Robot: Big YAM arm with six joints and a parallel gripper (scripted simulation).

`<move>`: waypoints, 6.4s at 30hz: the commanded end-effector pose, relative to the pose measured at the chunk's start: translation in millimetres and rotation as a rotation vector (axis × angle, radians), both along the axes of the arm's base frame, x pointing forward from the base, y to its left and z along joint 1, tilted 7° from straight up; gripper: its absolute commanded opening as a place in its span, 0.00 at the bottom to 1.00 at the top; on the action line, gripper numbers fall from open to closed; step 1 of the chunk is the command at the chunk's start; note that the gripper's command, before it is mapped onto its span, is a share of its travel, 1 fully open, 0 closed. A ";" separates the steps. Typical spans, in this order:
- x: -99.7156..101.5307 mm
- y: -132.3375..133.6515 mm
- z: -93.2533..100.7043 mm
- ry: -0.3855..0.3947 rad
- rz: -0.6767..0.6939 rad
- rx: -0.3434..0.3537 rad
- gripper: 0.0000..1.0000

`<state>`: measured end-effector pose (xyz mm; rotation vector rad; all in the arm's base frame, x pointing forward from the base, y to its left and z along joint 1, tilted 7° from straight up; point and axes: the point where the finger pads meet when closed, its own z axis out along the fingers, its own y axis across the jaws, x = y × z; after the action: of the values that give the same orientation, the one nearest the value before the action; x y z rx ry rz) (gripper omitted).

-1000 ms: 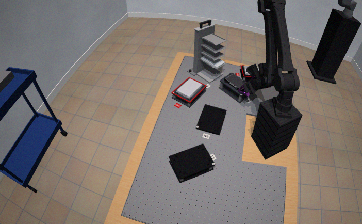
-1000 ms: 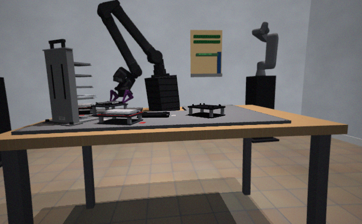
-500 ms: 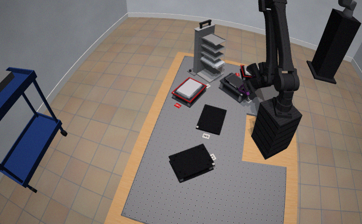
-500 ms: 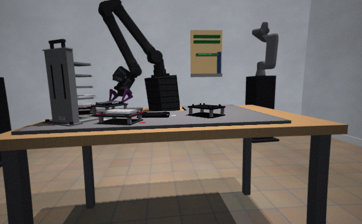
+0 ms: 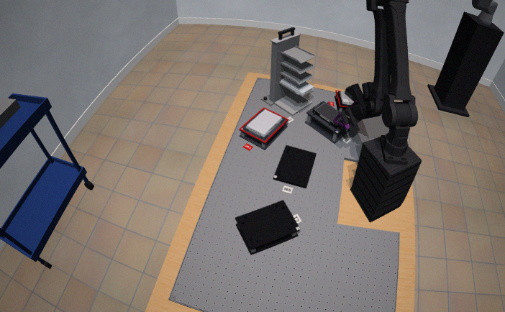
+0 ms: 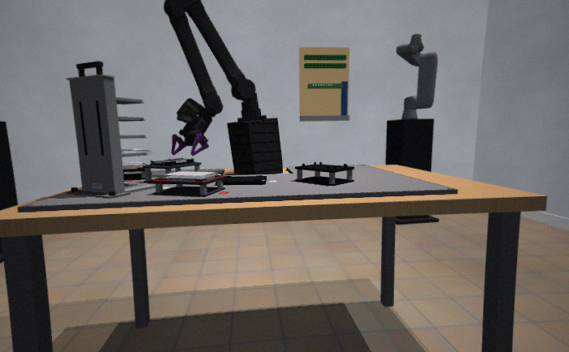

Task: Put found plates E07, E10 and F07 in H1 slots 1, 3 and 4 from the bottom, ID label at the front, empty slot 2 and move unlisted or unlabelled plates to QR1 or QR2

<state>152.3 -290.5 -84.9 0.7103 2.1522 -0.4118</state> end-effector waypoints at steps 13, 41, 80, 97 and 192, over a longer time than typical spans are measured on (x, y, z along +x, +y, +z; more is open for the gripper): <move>-5.4 7.2 23.2 0.005 0.004 -0.004 1.00; -9.8 8.7 74.8 0.003 0.003 -0.015 1.00; 3.9 16.1 160.8 0.059 0.093 -0.037 1.00; 52.1 38.7 172.0 0.255 0.366 -0.103 1.00; 156.6 105.6 67.6 1.008 1.358 -0.228 1.00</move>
<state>296.2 -178.2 -28.4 -1.3813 2.8128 -0.1817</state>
